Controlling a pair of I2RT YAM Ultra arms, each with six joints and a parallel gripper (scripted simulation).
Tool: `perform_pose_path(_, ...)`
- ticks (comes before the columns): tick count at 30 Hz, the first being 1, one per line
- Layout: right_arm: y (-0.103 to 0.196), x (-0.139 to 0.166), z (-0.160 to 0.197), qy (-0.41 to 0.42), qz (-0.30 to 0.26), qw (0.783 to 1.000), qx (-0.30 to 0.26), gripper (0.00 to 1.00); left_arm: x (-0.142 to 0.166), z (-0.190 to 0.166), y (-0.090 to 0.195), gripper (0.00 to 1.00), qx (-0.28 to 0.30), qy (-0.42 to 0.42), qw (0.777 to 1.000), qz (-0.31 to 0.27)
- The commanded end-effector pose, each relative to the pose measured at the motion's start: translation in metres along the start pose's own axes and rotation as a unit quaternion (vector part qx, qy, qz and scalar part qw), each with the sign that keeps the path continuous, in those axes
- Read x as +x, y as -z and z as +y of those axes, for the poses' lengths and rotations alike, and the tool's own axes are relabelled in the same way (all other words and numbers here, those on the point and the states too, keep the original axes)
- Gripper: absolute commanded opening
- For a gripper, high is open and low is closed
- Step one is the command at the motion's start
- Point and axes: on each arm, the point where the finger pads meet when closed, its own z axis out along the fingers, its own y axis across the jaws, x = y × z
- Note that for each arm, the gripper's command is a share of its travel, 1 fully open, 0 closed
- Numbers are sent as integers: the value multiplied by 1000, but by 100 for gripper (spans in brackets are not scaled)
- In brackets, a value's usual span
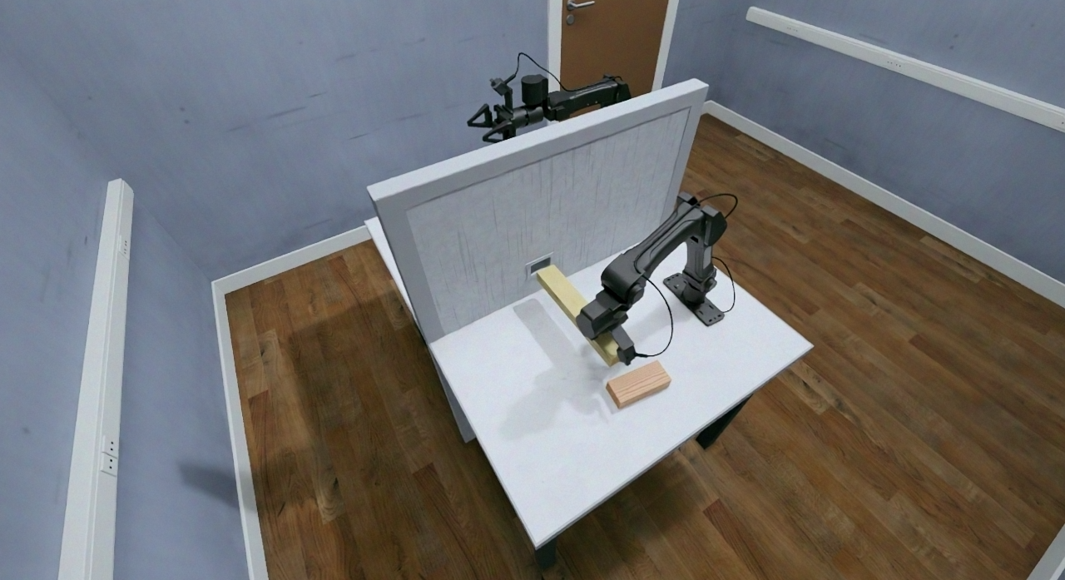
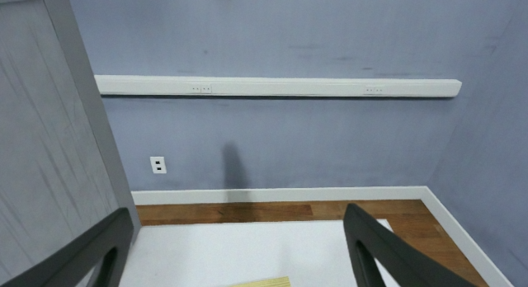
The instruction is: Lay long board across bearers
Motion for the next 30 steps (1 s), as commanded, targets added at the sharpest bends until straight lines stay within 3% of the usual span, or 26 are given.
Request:
perform_pose_path(1, 3, -1, 5, 0, 1, 1000, -8, 100, 9, -4, 23, 0, 31, -4, 999, 13)
perform_pose_path(2, 3, -1, 5, 0, 1, 1000, -8, 100, 5, 6, 13, 0, 11, 4, 1000, 15)
perform_pose_path(7, 3, -1, 5, 0, 1, 1000, -8, 100, 11, -4, 20, 0, 29, -8, 999, 12)
perform_pose_path(11, 3, -1, 5, 0, 1, 1000, -8, 100, 4, 7, 10, 0, 10, 6, 1000, 15)
perform_pose_path(16, 3, -1, 5, 0, 1, 1000, -8, 100, 8, -8, 22, 0, 37, -7, 999, 11)
perform_pose_path(18, 3, -1, 5, 0, 1, 1000, -8, 100, -1, 2, -1, 0, -7, 8, 1000, 20)
perform_pose_path(20, 3, -1, 5, 0, 1, 1000, -8, 100, 4, 0, 15, 0, 18, -1, 1000, 15)
perform_pose_path(24, 3, -1, 5, 0, 1, 1000, -8, 100, 12, 0, 6, 0, 16, -4, 1000, 15)
perform_pose_path(27, 3, -1, 5, 0, 1, 1000, -8, 100, 16, -8, 17, 0, 34, -10, 999, 13)
perform_pose_path(30, 3, -1, 5, 0, 1, 1000, -8, 100, 17, 1, 9, 0, 16, -3, 1000, 15)
